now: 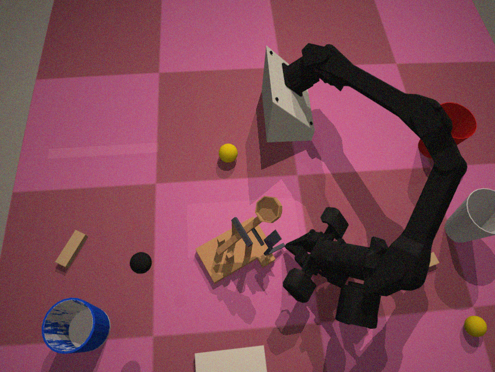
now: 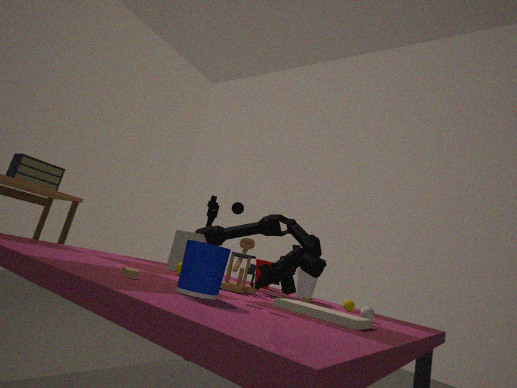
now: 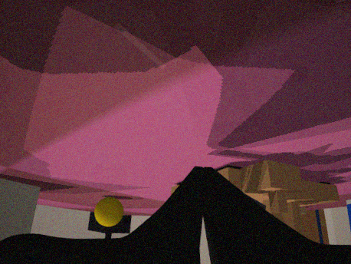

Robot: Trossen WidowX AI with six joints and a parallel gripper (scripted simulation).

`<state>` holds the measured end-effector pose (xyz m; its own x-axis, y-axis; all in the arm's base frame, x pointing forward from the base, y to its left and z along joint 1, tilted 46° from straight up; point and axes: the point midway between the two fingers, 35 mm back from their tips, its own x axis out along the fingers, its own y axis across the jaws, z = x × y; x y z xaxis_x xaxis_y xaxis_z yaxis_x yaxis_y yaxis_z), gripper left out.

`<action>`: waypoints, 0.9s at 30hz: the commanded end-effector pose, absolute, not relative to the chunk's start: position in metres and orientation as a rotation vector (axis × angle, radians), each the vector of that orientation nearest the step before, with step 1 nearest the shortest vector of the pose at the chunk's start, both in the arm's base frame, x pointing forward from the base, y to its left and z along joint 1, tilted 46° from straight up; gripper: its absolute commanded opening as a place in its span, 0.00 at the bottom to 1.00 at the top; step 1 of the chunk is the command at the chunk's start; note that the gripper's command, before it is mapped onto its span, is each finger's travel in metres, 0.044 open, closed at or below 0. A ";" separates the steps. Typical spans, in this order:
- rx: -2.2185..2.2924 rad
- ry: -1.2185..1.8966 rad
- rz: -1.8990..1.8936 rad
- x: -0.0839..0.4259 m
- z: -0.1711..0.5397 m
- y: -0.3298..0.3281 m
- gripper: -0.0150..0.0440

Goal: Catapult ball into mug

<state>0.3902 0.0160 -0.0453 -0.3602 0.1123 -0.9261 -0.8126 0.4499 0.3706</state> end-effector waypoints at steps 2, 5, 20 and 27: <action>-0.533 1.699 0.968 0.398 -0.033 0.007 0.25; -0.472 1.725 0.868 0.404 -0.024 0.001 0.25; -0.147 1.793 0.371 0.424 0.023 -0.031 0.25; 0.014 1.789 0.143 0.429 0.046 -0.047 0.25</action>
<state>0.4268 -0.0394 0.0351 -0.2377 0.0958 -0.9666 -0.1639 0.9769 0.1371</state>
